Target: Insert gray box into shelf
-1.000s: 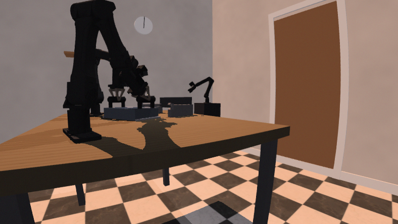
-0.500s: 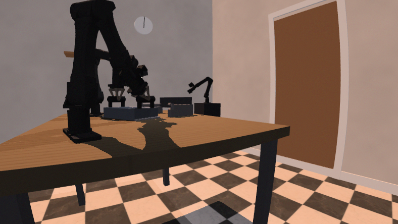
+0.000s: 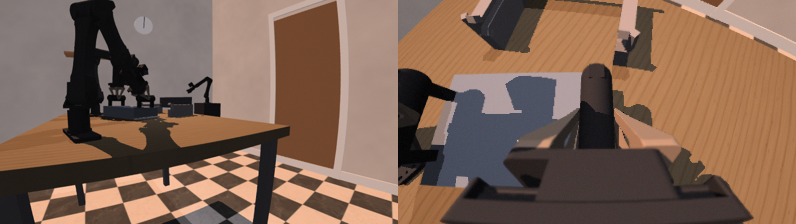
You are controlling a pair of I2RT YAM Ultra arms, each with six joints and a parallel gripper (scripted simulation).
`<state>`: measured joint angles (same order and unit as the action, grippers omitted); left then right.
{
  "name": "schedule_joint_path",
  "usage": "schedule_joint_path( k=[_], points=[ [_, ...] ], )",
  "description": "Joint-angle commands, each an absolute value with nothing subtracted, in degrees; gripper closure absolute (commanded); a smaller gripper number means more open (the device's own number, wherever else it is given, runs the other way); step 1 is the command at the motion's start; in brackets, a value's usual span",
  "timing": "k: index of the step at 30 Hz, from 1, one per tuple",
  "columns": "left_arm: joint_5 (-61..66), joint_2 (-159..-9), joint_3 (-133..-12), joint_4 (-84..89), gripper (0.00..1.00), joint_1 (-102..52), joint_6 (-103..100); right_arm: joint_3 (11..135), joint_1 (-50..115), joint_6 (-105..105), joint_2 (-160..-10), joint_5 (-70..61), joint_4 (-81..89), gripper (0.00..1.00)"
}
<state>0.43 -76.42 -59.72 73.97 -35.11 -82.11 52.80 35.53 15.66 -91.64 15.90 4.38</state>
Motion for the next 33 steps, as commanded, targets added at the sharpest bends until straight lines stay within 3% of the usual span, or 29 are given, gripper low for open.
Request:
schedule_joint_path(
  k=[1, 33],
  points=[
    [-2.4, -73.9, -63.7, 75.2, 0.84, -34.3, -82.2, 56.0, 34.9, 13.8, -88.0, 17.6, 2.3, 0.84],
    [-2.9, -73.0, -64.4, 74.8, 0.84, -33.8, -82.0, 56.2, 34.9, 13.8, -88.0, 17.6, 2.4, 0.84]
  ],
)
